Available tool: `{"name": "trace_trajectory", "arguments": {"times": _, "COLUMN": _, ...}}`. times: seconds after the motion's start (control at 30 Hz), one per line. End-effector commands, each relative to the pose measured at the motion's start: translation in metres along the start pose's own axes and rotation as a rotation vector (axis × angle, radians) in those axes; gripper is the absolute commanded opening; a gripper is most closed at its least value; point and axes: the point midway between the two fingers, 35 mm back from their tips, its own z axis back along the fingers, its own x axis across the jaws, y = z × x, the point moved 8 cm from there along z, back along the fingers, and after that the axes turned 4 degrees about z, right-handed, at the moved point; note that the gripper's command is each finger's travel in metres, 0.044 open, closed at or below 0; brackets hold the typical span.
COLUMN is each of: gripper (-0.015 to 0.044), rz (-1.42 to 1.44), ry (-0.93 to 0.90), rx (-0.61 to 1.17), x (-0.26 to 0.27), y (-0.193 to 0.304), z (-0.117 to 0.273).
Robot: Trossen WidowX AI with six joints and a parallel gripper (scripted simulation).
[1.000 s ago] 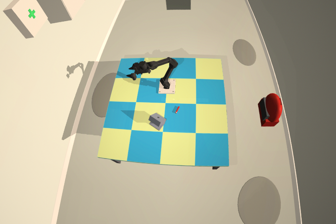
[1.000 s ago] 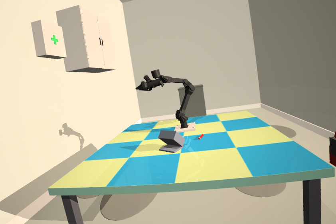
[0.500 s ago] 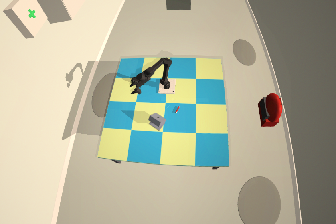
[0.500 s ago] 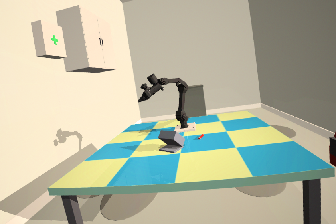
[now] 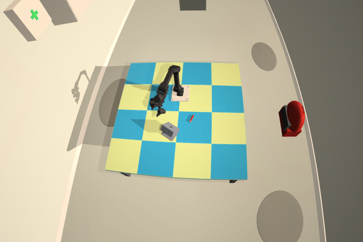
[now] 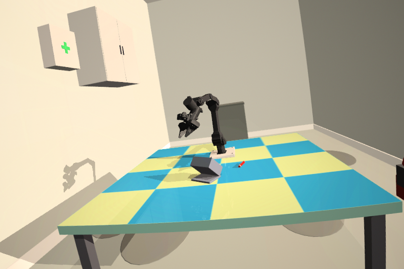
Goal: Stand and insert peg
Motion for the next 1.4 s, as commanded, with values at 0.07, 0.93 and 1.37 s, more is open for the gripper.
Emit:
{"name": "trace_trajectory", "arguments": {"times": 0.07, "gripper": 0.0440, "rz": 0.076, "ry": -0.077, "rx": 0.142, "x": 0.039, "y": 0.028, "z": -0.008}}
{"name": "trace_trajectory", "arguments": {"times": 0.93, "gripper": 0.0440, "rz": 0.548, "ry": -0.126, "rx": 0.760, "x": 0.163, "y": 0.221, "z": 0.027}}
{"name": "trace_trajectory", "arguments": {"times": 1.37, "gripper": 0.0440, "rz": 0.548, "ry": -0.126, "rx": 0.760, "x": 0.163, "y": 0.232, "z": 0.014}}
